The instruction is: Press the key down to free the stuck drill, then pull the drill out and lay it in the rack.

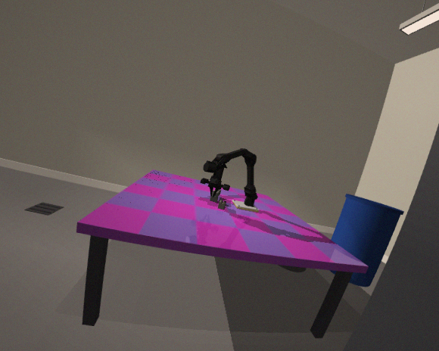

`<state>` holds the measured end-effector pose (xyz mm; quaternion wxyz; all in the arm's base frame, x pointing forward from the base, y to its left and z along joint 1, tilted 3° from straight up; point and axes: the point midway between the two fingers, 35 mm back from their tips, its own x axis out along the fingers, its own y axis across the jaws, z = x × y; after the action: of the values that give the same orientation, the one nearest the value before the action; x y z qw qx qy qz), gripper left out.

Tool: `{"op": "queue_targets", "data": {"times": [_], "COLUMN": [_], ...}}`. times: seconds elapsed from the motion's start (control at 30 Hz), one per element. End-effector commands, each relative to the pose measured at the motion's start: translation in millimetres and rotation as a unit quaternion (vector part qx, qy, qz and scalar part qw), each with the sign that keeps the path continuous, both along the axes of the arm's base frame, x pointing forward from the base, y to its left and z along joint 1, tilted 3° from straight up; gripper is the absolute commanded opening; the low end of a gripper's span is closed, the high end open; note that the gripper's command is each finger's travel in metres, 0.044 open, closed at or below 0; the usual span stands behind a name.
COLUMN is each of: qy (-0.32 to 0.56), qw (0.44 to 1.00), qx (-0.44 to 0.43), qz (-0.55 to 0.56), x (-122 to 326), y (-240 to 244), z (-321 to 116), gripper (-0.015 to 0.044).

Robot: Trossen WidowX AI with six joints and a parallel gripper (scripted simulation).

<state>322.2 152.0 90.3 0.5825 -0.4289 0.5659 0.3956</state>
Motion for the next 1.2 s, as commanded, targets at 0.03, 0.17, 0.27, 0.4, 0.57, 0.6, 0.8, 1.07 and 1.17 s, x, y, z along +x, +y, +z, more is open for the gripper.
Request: {"op": "queue_targets", "data": {"times": [0.03, 0.17, 0.27, 0.4, 0.57, 0.6, 0.8, 1.07, 1.17], "qy": [-0.002, -0.002, -0.001, -0.001, -0.001, -0.001, 0.0, 0.0, 0.001], "qw": [1.0, 1.0, 1.0, 1.0, 1.0, 1.0, 1.0, 1.0, 1.0], "qx": [0.0, 0.0, 0.001, 0.001, 0.001, 0.001, 0.001, 0.002, 0.002], "qz": [-0.003, -0.003, -0.003, -0.003, -0.003, -0.003, -0.003, -0.002, -0.002], "x": [1, -1, -6, -13, -22, -24, -34, -48, -54], "y": [0, 1, 4, 8, 14, 15, 21, 29, 32], "z": [4, 4, 2, 1, -1, -1, -3, -6, -7], "gripper": [0.0, 0.0, 0.0, 0.0, 0.0, 0.0, 0.0, 0.0, 0.0]}}
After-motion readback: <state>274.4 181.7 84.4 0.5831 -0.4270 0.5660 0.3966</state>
